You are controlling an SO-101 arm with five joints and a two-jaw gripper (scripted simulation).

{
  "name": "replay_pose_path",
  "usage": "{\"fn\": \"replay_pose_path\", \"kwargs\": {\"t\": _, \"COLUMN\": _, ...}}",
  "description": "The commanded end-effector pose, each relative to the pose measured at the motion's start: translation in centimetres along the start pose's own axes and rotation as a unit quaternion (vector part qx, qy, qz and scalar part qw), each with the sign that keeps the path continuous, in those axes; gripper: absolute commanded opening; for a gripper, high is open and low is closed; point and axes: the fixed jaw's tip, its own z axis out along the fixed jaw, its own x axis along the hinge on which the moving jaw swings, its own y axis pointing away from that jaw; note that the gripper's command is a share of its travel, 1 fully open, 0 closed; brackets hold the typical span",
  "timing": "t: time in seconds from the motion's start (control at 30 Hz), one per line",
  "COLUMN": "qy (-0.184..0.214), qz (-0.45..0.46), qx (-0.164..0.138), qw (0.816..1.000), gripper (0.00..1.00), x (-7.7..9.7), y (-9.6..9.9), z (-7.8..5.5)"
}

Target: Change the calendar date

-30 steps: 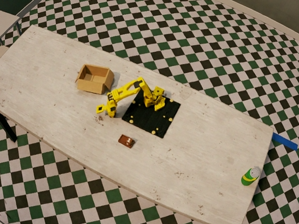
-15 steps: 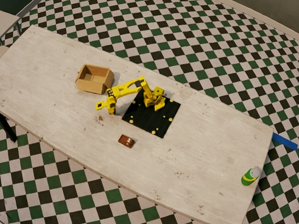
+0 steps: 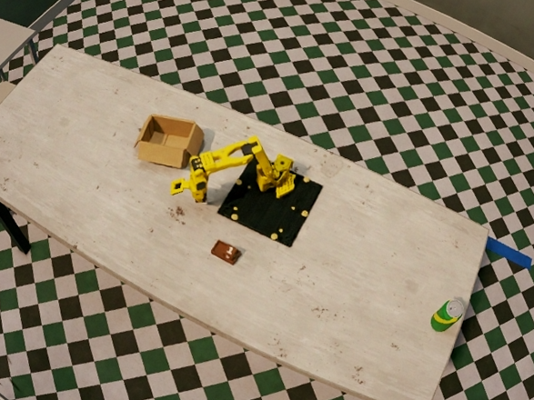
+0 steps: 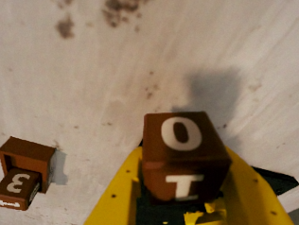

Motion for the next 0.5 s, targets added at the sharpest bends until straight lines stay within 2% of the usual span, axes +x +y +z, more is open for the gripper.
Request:
{"fn": "replay_pose_path", "kwargs": {"t": 0.0, "qy": -0.015, "qz": -0.004, "qx": -0.006, "qw": 1.0, "gripper": 0.0, "x": -0.2, "y": 0.23, "z": -0.71}}
{"fn": "replay_pose_path", "kwargs": {"t": 0.47, "qy": -0.015, "qz": -0.073, "qx": -0.005, "qw": 0.997, "gripper": 0.0, "x": -0.16, "y": 0.49, "z": -0.67}}
